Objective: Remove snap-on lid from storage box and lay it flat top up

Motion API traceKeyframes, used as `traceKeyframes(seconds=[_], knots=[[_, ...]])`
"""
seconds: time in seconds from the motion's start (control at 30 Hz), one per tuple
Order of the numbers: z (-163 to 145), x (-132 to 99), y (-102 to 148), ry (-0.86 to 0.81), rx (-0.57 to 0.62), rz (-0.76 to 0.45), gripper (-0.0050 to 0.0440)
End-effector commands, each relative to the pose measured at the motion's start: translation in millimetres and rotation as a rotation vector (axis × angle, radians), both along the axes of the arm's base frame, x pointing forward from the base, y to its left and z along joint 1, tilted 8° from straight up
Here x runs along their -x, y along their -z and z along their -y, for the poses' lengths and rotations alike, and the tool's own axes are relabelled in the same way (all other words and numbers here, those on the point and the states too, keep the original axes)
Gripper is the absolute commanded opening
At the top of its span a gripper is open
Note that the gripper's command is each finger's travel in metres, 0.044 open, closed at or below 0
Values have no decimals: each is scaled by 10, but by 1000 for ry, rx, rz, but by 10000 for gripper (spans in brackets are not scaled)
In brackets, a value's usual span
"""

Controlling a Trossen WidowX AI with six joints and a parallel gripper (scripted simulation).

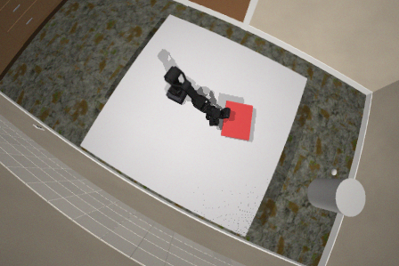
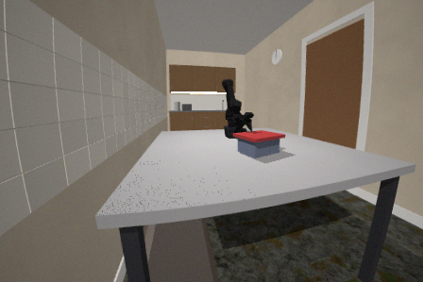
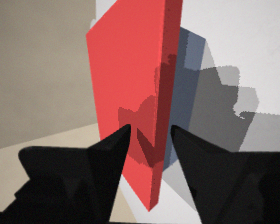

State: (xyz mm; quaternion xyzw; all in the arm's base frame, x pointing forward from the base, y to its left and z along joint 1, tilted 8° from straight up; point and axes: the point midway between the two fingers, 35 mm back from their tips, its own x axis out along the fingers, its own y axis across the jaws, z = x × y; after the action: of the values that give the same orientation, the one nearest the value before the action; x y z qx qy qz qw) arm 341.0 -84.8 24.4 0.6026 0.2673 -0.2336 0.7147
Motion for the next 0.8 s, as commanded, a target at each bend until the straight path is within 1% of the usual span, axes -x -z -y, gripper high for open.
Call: traceKeyframes(seconds=[0.0,0.3,0.37,0.43,0.57,0.6,0.77], knots=[[8,-17,16,6,-3,-2,184],[8,-17,16,6,-3,-2,124],[8,-17,16,6,-3,-2,124],[8,-17,16,6,-3,-2,111],[8,-17,16,6,-3,-2,15],[8,-17,16,6,-3,-2,0],[4,-7,7,3,0,-4,-2]])
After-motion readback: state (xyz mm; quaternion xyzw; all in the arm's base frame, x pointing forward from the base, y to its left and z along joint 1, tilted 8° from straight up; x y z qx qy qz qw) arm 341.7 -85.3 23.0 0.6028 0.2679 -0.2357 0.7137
